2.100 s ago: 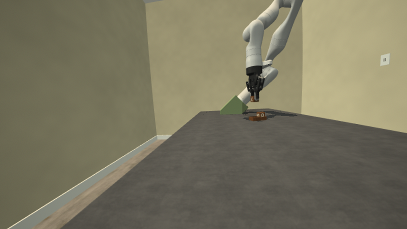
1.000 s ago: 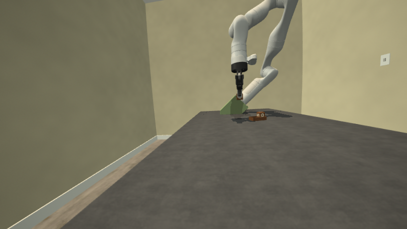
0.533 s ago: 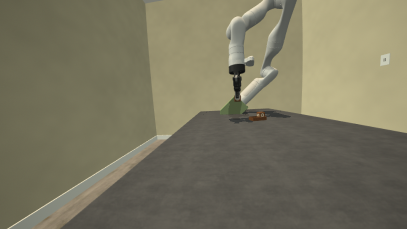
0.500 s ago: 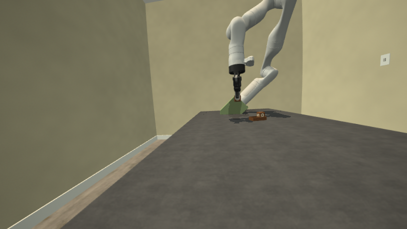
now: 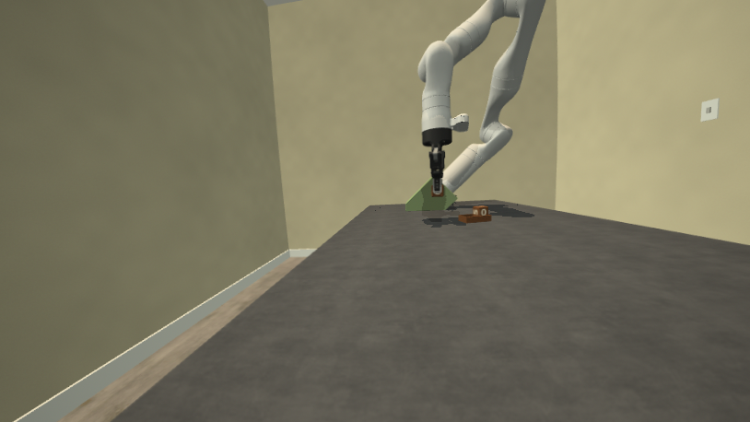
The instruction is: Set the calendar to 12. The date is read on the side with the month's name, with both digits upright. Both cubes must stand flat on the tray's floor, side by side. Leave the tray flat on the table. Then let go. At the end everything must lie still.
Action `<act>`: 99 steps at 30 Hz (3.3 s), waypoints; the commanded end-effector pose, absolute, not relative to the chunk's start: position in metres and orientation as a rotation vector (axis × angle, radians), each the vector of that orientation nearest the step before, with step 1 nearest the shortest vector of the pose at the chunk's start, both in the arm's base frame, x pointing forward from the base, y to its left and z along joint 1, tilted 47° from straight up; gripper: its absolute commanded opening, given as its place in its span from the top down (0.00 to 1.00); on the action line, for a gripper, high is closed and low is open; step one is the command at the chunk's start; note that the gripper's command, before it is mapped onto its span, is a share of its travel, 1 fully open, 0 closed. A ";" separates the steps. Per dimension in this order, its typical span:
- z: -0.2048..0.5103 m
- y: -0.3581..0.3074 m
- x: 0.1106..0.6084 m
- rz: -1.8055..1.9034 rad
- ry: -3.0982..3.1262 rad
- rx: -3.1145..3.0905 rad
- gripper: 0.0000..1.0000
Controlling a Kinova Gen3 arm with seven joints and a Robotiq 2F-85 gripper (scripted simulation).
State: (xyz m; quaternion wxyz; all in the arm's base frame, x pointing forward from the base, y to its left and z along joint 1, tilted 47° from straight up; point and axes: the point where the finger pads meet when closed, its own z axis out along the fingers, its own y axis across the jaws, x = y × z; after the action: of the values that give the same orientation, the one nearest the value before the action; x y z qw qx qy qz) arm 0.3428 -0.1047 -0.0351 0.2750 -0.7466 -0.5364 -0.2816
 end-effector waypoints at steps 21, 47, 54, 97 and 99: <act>-0.083 -0.053 0.348 -0.752 -1.436 -1.997 0.74; -0.083 -0.053 0.348 -0.752 -1.436 -1.997 0.74; -0.083 -0.053 0.348 -0.752 -1.436 -1.997 0.74; -0.083 -0.053 0.349 -0.752 -1.436 -1.997 0.74; -0.083 -0.053 0.349 -0.752 -1.436 -1.997 0.74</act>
State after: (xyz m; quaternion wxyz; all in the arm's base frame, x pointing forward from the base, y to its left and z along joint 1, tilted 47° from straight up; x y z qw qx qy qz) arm 0.3484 -0.0521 -0.0832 0.2817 -0.7450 -0.5358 -0.2803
